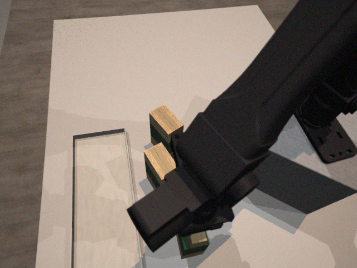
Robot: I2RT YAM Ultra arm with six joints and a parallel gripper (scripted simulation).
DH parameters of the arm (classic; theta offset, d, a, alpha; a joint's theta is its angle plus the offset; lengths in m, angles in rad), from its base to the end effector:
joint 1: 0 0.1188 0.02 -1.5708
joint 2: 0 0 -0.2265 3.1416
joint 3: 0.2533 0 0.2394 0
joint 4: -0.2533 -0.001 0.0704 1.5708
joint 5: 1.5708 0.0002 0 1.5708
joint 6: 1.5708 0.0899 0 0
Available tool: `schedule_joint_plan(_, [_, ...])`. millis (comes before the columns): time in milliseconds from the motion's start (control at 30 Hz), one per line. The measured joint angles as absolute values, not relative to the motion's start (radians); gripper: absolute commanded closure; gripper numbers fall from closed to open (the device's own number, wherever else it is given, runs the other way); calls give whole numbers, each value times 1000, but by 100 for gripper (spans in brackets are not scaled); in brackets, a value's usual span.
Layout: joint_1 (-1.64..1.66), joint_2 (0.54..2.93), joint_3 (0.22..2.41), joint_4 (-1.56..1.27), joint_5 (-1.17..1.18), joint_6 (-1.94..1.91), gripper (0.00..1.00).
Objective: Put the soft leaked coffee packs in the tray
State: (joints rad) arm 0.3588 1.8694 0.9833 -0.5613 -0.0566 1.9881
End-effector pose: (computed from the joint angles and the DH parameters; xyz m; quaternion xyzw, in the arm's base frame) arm 0.2780 0.1108 0.0347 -0.7246 -0.6858 -0.0678 0.0022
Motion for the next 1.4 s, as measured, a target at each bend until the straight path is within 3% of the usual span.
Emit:
schedule_joint_plan(767, [306, 1990, 1157, -618, -59, 1945, 78])
schedule_joint_plan(1400, [231, 2255, 1608, -796, -68, 1869, 78])
